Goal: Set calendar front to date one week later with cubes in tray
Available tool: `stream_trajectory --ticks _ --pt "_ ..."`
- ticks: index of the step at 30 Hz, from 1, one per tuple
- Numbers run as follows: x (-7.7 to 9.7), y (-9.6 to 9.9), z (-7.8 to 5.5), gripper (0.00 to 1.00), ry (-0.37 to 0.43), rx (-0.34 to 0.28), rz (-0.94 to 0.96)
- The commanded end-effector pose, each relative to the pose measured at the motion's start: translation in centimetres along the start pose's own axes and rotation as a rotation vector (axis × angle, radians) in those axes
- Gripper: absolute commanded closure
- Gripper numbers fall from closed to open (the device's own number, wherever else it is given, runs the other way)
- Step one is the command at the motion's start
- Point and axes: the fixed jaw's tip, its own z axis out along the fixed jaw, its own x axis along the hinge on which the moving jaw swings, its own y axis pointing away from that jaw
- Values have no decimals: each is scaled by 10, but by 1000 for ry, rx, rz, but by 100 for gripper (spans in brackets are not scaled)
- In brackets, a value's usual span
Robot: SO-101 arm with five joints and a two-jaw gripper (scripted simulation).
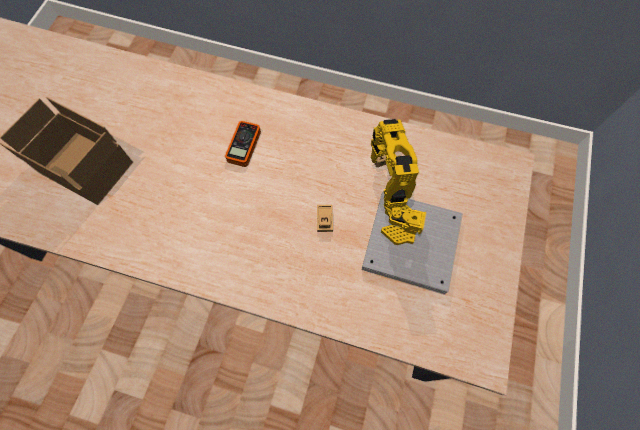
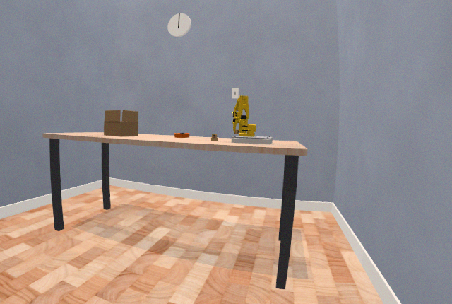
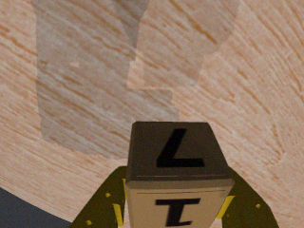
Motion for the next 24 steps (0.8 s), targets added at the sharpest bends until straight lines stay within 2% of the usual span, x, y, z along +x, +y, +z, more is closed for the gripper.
stream_trajectory --ticks 1,24 --pt "-1 1 0 100 10 -1 -13" --pt "-1 4 -2 100 37 -9 -6"
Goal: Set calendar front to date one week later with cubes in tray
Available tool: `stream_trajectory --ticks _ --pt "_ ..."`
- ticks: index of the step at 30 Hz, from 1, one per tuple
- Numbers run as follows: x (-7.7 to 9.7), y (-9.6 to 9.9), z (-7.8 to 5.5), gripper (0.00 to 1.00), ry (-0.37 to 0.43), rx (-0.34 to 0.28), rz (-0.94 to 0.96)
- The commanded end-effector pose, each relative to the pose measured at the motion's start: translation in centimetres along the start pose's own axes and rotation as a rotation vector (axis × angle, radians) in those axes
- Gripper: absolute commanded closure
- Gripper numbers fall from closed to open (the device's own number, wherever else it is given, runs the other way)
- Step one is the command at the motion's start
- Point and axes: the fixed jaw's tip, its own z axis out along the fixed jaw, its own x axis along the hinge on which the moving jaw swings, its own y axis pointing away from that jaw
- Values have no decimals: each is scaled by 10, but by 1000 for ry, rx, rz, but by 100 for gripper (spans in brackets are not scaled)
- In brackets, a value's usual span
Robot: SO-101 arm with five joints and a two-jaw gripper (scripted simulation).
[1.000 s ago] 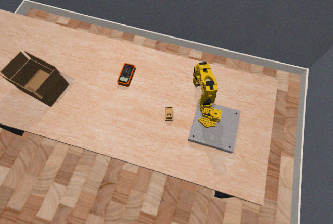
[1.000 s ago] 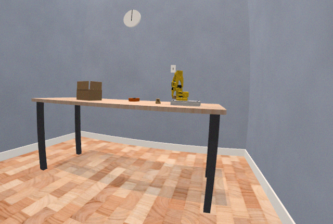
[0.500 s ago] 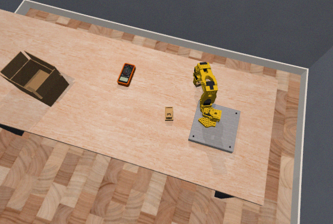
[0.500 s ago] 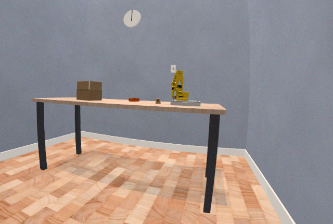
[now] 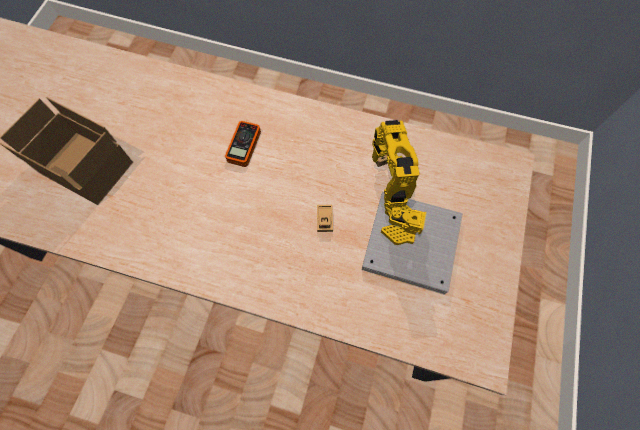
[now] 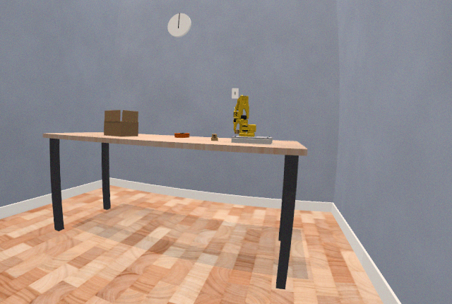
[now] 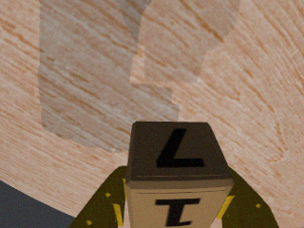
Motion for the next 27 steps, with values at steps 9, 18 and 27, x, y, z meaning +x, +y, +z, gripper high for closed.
stream_trajectory --ticks 9,18,27 --pt "-1 1 0 100 9 -1 -3" --pt "-1 1 5 100 9 -1 -3" --pt "-1 1 6 100 9 -1 -3"
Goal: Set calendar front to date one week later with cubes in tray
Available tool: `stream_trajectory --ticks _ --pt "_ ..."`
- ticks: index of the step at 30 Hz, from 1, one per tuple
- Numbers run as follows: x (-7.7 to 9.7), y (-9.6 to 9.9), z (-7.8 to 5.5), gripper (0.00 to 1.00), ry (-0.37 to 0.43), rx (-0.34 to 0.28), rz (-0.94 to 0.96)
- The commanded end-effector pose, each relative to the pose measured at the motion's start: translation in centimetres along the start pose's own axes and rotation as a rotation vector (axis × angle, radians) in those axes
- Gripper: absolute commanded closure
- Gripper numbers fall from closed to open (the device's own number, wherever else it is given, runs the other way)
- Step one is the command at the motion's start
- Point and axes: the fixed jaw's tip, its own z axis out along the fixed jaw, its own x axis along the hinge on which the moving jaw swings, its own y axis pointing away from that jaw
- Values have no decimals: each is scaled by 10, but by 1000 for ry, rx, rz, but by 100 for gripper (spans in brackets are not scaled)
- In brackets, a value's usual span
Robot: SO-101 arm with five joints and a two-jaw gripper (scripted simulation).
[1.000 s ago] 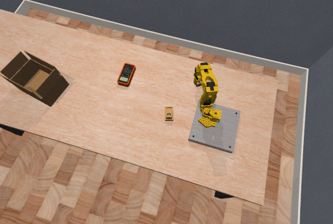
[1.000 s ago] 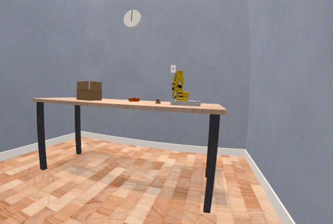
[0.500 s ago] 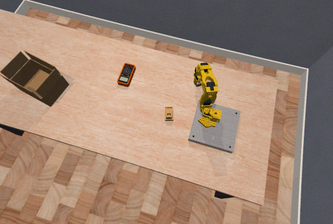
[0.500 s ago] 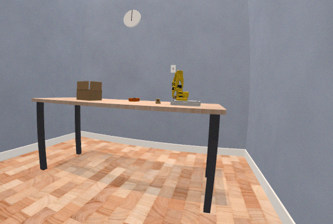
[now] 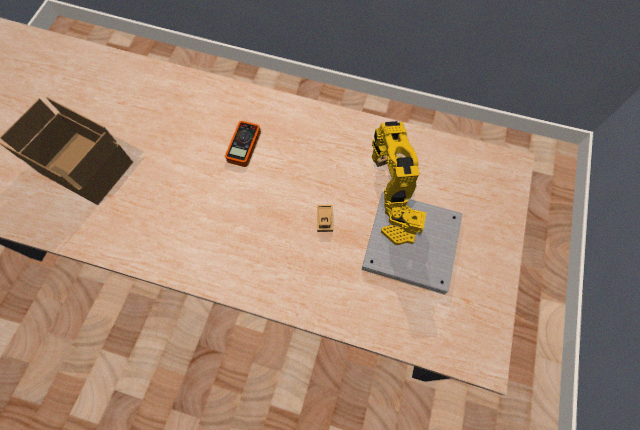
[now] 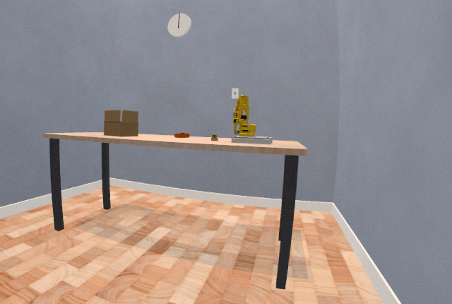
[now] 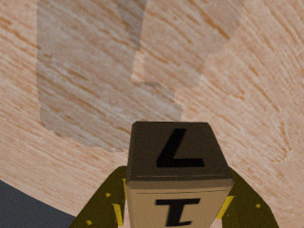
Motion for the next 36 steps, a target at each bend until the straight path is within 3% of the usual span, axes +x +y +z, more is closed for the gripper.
stream_trajectory --ticks 1,36 --pt "-3 0 4 100 -9 4 -3" --pt "-3 0 16 100 -9 4 -3"
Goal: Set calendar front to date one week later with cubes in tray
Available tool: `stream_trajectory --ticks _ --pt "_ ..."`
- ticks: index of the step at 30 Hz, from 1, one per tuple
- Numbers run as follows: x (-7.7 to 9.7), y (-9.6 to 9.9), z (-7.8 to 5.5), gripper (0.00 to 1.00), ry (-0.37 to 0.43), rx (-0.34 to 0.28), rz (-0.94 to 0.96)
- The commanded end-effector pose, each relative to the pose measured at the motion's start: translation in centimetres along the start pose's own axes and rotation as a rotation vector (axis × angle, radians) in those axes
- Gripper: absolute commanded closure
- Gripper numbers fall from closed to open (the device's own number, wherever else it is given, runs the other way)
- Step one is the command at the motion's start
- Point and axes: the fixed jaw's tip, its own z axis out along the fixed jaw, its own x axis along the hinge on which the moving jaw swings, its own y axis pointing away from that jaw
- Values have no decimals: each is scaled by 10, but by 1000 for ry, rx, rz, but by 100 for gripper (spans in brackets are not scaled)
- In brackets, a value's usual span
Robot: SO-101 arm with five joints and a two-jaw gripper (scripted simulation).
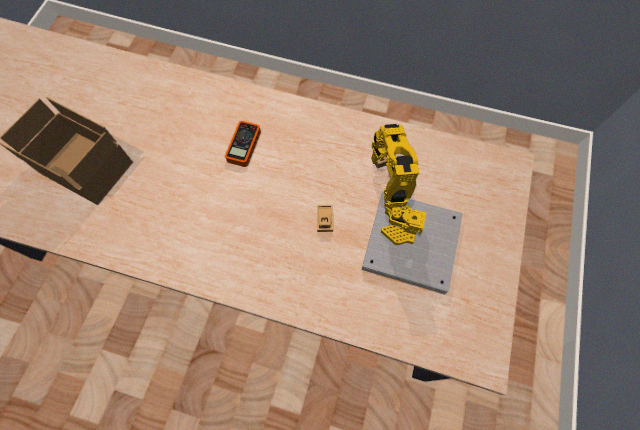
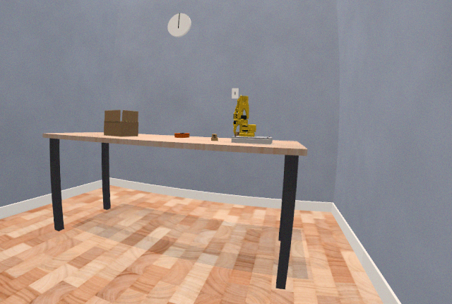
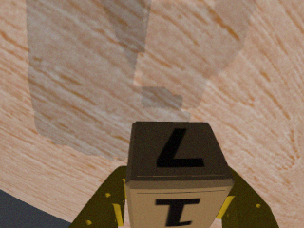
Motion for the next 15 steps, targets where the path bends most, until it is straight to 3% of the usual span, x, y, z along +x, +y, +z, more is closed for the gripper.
stream_trajectory --ticks 1,15 --pt "-4 0 6 100 -18 6 -3" --pt "-4 0 10 100 -18 6 -3"
